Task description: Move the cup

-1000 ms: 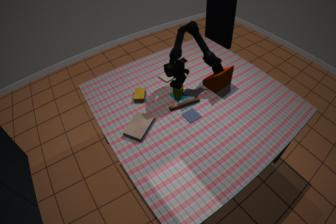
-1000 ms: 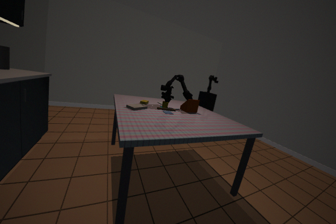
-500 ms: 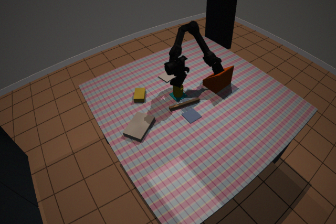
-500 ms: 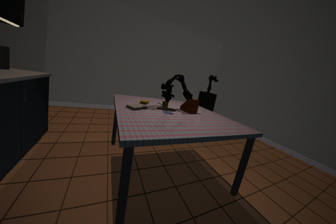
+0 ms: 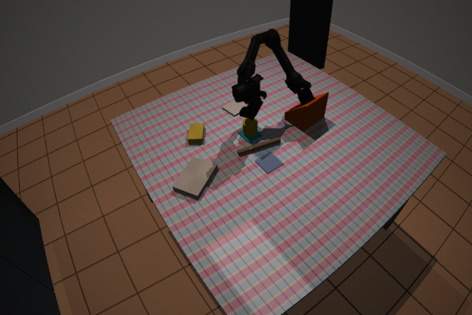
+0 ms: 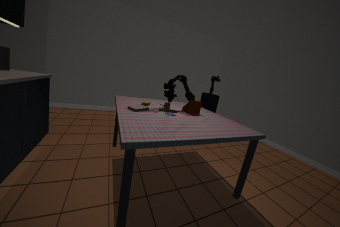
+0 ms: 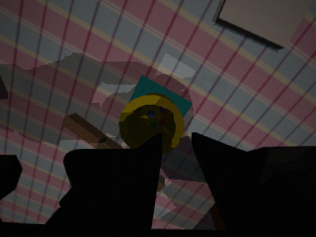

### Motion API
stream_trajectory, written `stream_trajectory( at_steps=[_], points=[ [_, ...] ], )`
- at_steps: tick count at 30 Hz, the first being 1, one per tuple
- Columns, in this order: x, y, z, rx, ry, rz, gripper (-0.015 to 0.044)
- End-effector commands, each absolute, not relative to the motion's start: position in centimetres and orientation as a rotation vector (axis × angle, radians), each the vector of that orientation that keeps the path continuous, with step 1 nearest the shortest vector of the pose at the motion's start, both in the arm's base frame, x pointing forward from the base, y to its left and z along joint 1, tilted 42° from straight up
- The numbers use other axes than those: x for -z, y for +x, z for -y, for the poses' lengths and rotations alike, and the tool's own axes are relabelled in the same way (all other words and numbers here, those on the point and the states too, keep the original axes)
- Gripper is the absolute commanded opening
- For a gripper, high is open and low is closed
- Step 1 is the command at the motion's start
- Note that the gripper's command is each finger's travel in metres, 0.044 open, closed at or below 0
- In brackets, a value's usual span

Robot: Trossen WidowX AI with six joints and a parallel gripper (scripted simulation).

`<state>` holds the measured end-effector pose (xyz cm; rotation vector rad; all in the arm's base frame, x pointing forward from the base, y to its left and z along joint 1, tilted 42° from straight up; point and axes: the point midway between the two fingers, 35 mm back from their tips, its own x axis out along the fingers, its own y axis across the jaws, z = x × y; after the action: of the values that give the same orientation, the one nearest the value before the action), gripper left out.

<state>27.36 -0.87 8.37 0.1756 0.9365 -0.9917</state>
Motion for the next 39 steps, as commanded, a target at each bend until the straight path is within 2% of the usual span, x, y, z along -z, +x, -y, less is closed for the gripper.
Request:
stream_trajectory(
  at_steps=[1,7,18,39],
  points=[
    [-8.9,27.4,0.5,0.993,0.180,-0.930,0.0147],
    [-9.1,27.0,0.1,0.994,0.179,-0.930,0.0147],
    [-9.1,27.0,0.0,0.992,0.175,-0.937,0.0435],
    [-13.1,25.6,-3.8,0.988,0.171,-0.931,0.0440]
  ],
)
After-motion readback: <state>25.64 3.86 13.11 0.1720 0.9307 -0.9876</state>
